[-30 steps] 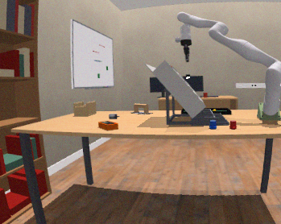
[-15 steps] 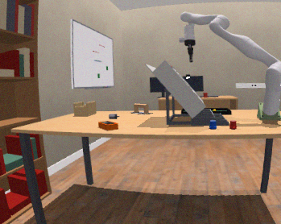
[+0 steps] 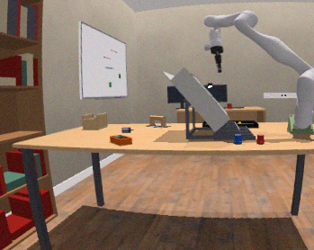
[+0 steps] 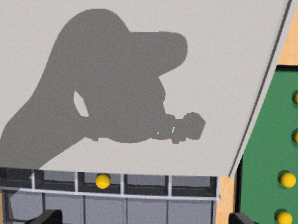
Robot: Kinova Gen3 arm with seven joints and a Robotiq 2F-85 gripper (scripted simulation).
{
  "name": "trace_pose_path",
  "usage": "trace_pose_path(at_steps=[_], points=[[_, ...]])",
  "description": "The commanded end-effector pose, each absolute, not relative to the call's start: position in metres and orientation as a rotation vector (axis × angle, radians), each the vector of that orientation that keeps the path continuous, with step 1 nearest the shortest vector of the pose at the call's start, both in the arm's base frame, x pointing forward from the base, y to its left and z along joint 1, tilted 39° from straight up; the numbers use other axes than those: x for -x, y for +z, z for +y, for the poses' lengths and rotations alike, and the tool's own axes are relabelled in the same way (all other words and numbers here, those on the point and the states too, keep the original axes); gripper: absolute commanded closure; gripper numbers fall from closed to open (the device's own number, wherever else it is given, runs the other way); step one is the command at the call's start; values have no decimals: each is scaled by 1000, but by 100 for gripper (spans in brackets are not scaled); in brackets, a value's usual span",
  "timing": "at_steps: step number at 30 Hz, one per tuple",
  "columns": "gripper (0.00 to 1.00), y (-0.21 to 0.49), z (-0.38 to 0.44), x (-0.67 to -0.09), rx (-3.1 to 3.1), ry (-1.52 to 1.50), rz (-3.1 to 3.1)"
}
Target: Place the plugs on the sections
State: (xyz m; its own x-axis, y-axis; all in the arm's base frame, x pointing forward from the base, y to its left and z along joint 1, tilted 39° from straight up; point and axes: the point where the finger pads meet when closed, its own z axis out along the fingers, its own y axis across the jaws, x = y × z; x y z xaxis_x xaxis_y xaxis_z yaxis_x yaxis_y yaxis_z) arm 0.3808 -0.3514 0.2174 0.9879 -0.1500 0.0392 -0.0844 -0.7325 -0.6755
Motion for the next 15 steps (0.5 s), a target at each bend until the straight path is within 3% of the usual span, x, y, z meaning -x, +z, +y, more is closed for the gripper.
trace_pose_path(at_steps=[1,15], points=[[0,220,-292,-350,2465,-207,202],[0,226,-217,-313,2465,-211,204]])
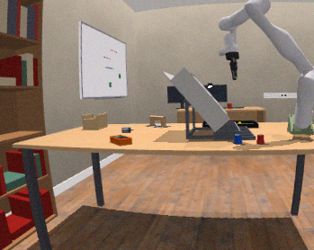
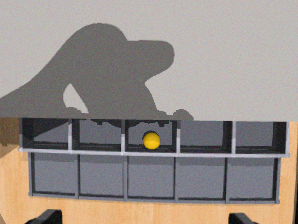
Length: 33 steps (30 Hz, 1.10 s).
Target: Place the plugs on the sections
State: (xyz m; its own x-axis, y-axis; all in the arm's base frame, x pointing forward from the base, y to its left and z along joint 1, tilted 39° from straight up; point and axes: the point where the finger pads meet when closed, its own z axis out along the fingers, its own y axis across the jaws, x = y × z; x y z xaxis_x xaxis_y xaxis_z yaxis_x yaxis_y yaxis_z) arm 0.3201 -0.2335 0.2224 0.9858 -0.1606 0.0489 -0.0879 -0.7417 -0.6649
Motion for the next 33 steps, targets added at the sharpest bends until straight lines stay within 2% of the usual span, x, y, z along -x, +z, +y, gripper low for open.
trace_pose_path(at_steps=[1,33], points=[[0,226,-217,-313,2465,-211,204],[0,224,-219,-312,2457,-199,203]])
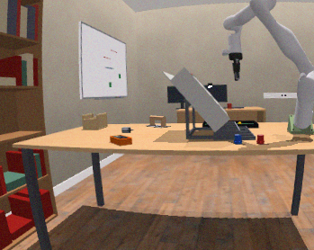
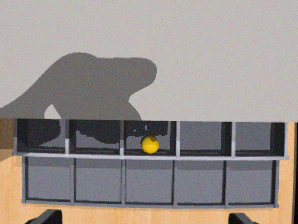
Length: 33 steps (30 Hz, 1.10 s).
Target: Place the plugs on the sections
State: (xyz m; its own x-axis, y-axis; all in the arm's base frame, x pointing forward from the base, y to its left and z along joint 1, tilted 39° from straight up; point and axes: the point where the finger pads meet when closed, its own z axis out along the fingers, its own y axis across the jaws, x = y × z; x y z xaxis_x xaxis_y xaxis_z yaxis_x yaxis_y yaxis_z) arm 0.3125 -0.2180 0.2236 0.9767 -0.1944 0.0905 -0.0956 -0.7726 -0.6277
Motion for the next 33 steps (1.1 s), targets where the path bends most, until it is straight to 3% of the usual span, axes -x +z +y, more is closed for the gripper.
trace_pose_path(at_steps=[1,9,10,33], points=[[0,224,-219,-312,2457,-199,203],[0,224,-219,-312,2457,-199,203],[50,224,-219,-312,2457,-199,203],[50,224,-219,-312,2457,-199,203]])
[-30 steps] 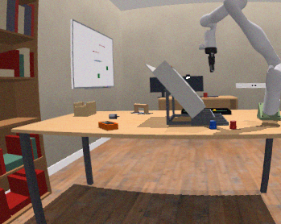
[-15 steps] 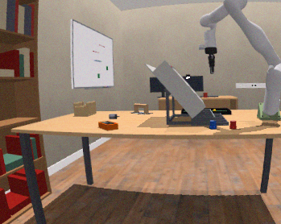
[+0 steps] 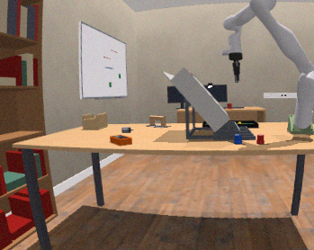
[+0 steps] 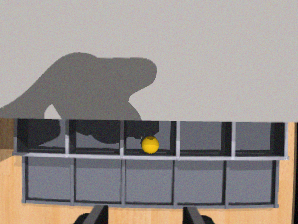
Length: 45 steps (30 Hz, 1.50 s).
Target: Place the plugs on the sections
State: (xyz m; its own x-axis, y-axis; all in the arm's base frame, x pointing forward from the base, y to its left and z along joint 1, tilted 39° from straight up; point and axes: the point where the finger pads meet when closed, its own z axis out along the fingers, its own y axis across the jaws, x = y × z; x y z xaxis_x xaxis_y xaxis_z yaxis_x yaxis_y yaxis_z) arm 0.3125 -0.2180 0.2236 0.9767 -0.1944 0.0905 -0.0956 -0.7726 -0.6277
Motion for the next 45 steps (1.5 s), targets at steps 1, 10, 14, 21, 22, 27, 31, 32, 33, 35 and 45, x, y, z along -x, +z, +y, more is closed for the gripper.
trace_pose_path(at_steps=[1,10,14,21,22,27,31,32,33,35,45], points=[[50,224,-219,-312,2457,-199,203],[50,224,-219,-312,2457,-199,203],[50,224,-219,-312,2457,-199,203],[50,224,-219,-312,2457,-199,203],[50,224,-219,-312,2457,-199,203],[50,224,-219,-312,2457,-199,203],[50,148,-244,-311,2464,-209,206],[50,139,-247,-310,2464,-209,206],[50,127,-251,-310,2464,-209,206],[50,101,-260,-309,2464,-209,206],[50,51,-277,-309,2466,-208,205]])
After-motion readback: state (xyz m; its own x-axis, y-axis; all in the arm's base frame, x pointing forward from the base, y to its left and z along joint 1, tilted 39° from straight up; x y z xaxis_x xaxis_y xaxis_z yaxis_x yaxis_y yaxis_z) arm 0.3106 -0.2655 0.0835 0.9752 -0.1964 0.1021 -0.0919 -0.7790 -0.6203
